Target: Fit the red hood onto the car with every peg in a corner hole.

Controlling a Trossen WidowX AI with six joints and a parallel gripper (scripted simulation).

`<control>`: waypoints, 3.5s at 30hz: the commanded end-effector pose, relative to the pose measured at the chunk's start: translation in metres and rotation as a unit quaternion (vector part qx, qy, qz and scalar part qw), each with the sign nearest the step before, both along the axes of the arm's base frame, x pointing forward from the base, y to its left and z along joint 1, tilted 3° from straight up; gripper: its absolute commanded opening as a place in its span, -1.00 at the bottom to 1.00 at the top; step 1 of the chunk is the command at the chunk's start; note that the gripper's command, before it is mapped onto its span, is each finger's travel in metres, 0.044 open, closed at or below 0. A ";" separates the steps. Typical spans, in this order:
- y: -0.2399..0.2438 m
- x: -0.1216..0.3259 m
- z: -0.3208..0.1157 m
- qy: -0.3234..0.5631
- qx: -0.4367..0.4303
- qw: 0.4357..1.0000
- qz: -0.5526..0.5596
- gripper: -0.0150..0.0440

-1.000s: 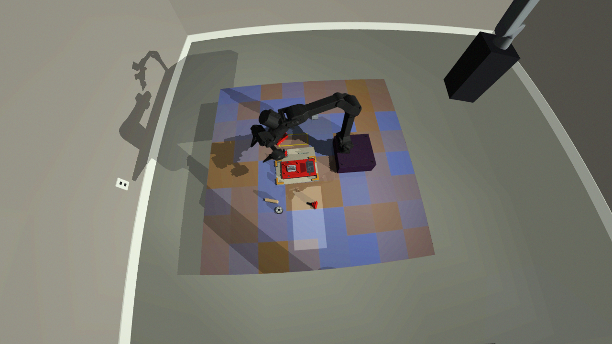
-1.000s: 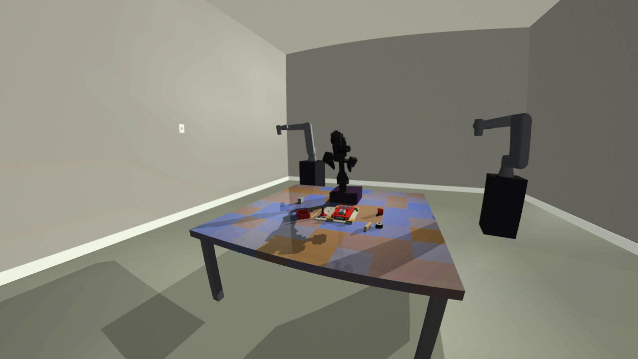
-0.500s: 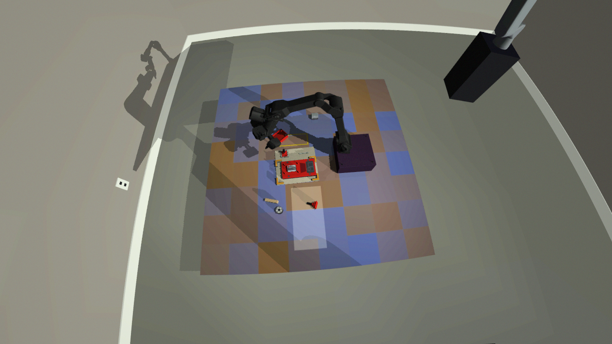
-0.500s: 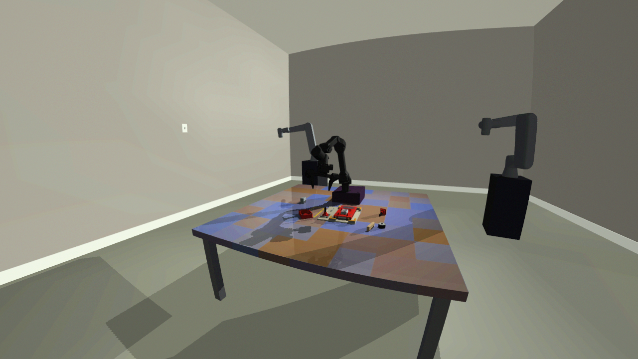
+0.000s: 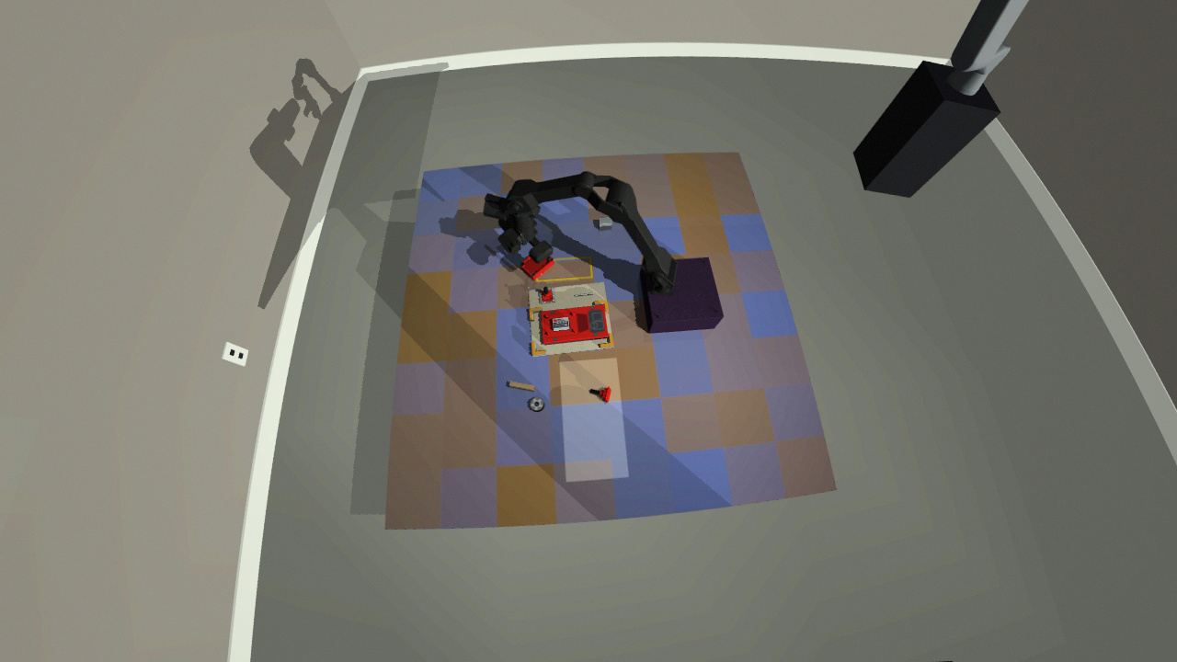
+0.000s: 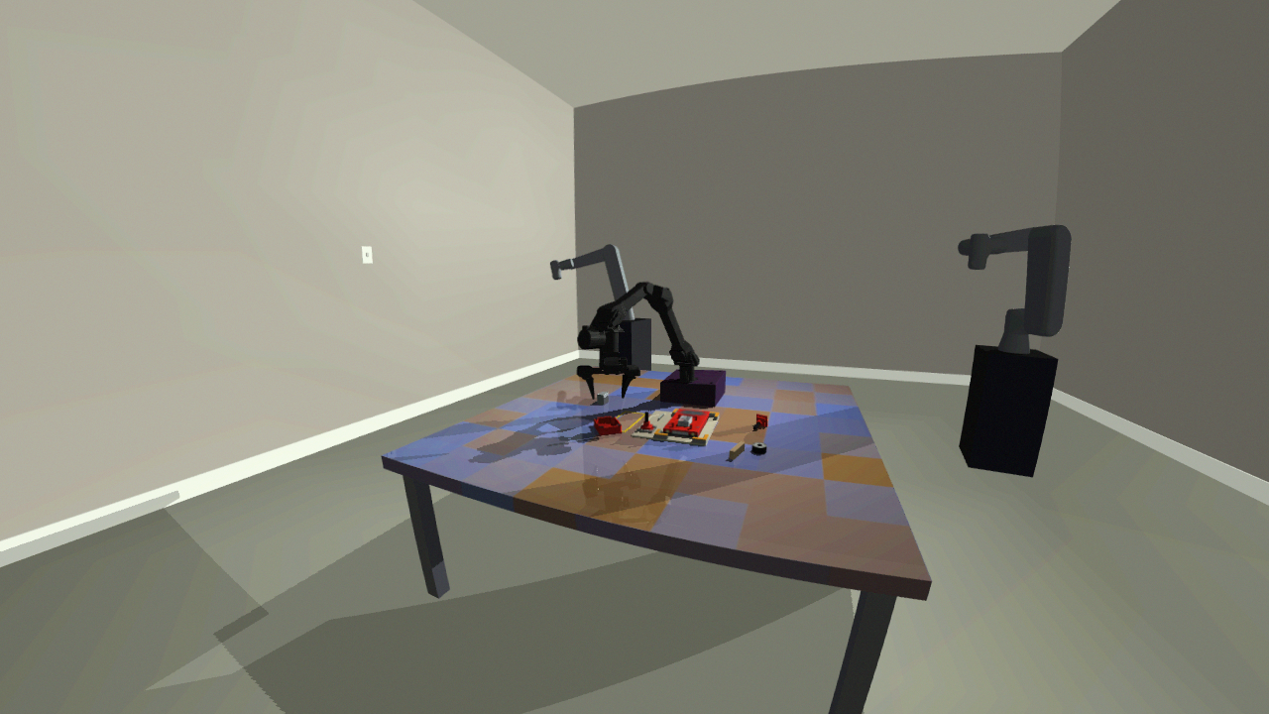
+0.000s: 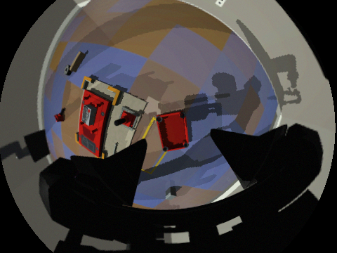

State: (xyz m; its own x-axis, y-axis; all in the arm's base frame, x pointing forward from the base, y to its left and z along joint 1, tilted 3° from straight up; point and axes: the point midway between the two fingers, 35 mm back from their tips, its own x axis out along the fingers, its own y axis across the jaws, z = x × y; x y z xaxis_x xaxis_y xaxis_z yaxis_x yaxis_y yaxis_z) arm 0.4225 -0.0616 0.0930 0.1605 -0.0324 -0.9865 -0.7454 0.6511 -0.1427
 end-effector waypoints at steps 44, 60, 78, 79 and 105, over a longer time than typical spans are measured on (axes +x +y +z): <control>-0.023 -0.008 -0.036 0.043 -0.010 0.999 0.009 1.00; -0.023 -0.007 -0.046 0.043 -0.010 0.999 0.009 1.00; -0.023 -0.007 -0.056 0.043 -0.010 0.999 0.009 1.00; -0.023 -0.007 -0.057 0.043 -0.010 0.999 0.009 1.00; -0.022 -0.008 -0.072 0.043 -0.010 0.999 0.009 1.00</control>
State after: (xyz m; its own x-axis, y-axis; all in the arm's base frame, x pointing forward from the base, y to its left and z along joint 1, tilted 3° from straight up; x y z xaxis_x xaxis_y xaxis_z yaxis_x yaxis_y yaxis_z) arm 0.4150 -0.0828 0.0226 0.0760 -0.0451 -0.9961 -0.7670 0.6357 -0.0873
